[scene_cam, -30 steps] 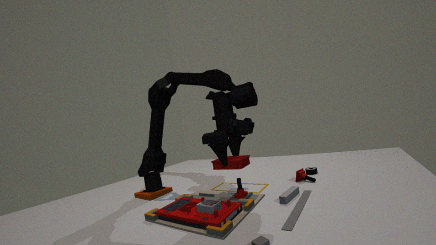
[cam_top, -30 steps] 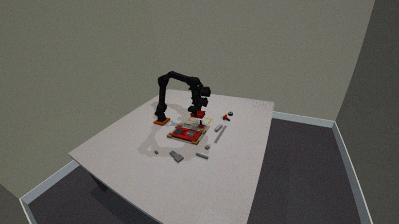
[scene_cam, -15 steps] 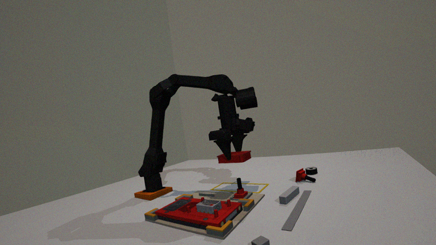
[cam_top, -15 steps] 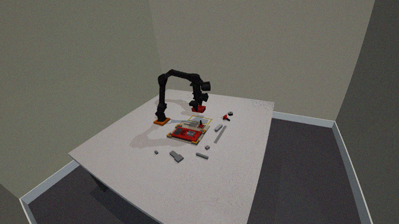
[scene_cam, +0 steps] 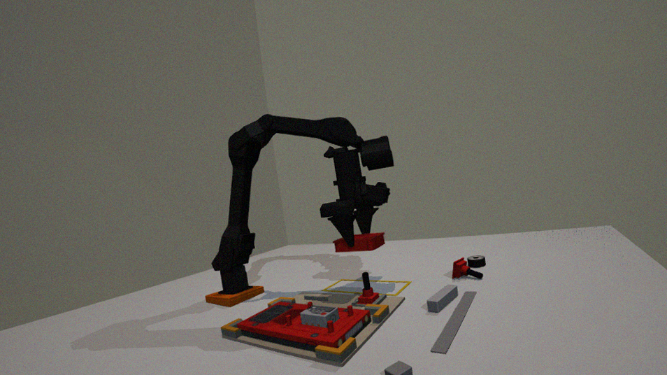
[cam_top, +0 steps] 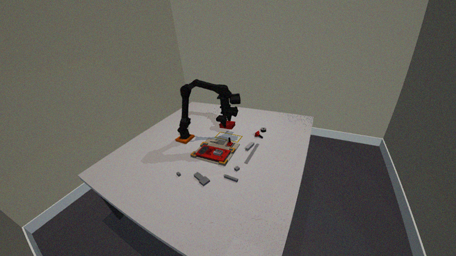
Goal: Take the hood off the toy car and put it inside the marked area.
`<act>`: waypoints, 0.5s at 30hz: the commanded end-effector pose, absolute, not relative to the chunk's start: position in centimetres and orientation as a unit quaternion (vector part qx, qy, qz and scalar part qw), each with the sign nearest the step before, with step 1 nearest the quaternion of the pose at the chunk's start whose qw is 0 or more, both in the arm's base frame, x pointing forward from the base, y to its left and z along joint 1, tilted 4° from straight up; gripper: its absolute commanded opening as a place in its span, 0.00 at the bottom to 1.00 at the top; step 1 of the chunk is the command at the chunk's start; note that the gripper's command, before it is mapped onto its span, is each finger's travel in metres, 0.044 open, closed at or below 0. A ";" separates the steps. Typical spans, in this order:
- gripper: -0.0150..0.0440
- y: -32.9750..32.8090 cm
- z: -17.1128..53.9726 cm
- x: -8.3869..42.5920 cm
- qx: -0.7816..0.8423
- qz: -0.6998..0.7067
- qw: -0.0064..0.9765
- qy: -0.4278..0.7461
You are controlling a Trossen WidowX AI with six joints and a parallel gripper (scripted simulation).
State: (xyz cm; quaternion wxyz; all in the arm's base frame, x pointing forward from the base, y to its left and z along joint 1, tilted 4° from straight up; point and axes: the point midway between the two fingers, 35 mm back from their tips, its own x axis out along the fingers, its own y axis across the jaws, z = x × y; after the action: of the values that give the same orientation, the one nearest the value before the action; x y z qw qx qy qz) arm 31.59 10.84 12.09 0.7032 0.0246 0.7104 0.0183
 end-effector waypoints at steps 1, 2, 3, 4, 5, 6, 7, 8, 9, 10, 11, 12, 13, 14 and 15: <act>0.25 10.9 11.6 31.6 0.027 0.016 0.702 0.712; 0.25 10.9 11.5 31.6 0.027 0.016 0.702 0.712; 0.25 10.9 11.4 31.6 0.027 0.016 0.702 0.712; 0.25 10.9 11.3 31.6 0.027 0.016 0.702 0.712; 0.25 10.9 11.2 31.6 0.027 0.016 0.702 0.712; 0.25 10.9 11.1 31.6 0.027 0.016 0.702 0.712; 0.25 10.9 11.0 31.6 0.027 0.016 0.702 0.712; 0.25 11.0 10.9 31.6 0.027 0.016 0.702 0.712; 0.25 11.0 10.9 31.6 0.027 0.016 0.702 0.712; 0.25 11.0 10.8 31.6 0.027 0.016 0.702 0.712; 0.25 11.0 10.7 31.6 0.027 0.016 0.702 0.712; 0.25 11.0 10.6 31.6 0.027 0.016 0.702 0.712; 0.25 11.0 10.5 31.6 0.027 0.016 0.702 0.712; 0.25 11.0 10.4 31.6 0.027 0.016 0.702 0.712; 0.25 11.0 10.3 31.6 0.027 0.016 0.702 0.712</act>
State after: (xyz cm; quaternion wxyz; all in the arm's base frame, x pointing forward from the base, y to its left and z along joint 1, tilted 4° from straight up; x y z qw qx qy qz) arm 31.68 10.97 10.73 0.7032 0.0246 0.7103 0.0183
